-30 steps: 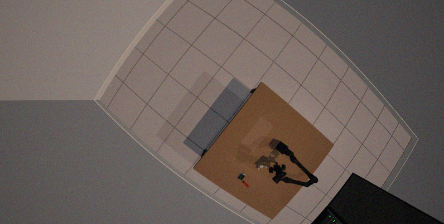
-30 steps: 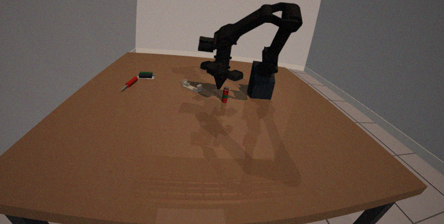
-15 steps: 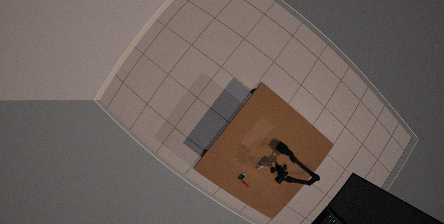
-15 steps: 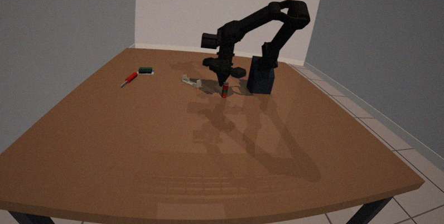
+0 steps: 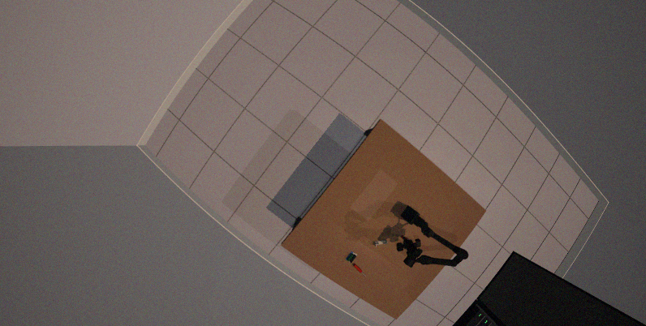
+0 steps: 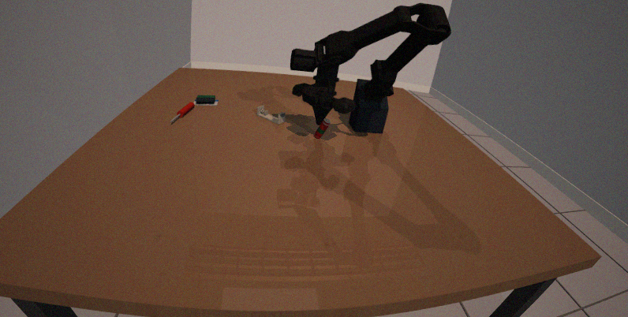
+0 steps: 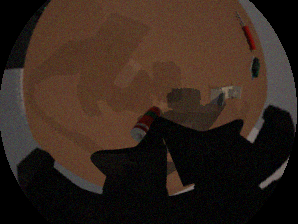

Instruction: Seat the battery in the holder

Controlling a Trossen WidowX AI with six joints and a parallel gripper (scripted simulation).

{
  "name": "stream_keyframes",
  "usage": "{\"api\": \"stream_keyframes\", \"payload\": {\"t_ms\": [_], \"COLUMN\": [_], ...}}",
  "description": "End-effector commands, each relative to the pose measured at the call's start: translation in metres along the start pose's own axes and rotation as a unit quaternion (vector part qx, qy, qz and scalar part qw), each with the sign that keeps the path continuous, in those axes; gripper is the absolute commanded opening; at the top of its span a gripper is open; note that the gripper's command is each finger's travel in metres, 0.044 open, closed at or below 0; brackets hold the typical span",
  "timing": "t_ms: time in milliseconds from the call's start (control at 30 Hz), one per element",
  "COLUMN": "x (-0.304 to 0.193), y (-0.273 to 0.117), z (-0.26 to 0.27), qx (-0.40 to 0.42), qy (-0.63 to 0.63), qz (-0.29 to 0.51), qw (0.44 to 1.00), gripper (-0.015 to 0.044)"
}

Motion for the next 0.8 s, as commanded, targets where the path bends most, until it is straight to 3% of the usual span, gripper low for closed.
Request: {"api": "stream_keyframes", "payload": {"t_ms": [0,433,767], "x": [-0.002,-0.001,-0.002], "y": [0.001,0.0,-0.057], "z": [0.007,0.019,0.017], "qx": [0.004,0.002,0.001], "qy": [0.003,0.0,0.003], "qz": [0.001,0.0,0.004], "qw": [1.0,1.0,1.0], "gripper": [0.0,0.0,0.0]}}
Point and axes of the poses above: the point midway between the two fingers, 35 mm back from their tips, its own y axis out along the fingers, its own z axis across the jaws, x = y × z, the point moved 3 cm from there along -y, back along the fingers, and after that the axes turned 3 degrees about -y, right-handed, at the moved point
